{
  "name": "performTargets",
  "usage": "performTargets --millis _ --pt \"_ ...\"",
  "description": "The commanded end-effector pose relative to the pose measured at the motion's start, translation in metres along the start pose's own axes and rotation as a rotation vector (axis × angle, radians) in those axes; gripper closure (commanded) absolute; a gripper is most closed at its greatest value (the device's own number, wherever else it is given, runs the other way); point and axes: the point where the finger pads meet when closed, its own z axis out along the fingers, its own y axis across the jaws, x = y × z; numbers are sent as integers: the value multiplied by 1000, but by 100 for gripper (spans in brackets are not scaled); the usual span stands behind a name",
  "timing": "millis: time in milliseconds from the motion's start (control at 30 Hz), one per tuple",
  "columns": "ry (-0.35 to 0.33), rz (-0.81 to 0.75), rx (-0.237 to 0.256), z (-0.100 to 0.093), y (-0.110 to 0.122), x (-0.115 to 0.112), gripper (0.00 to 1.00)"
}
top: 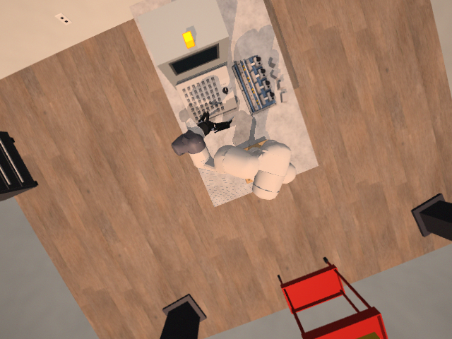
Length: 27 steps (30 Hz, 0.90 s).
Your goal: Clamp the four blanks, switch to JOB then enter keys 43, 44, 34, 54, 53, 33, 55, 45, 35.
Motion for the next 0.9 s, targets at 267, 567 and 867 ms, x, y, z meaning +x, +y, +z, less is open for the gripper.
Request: performTargets --millis 267,567,867 --pt "242 -479 261 -17 -119 18 0" --pt "393 -722 395 -19 -130 19 0" --pt "510 -939 519 -19 -130 19 100"
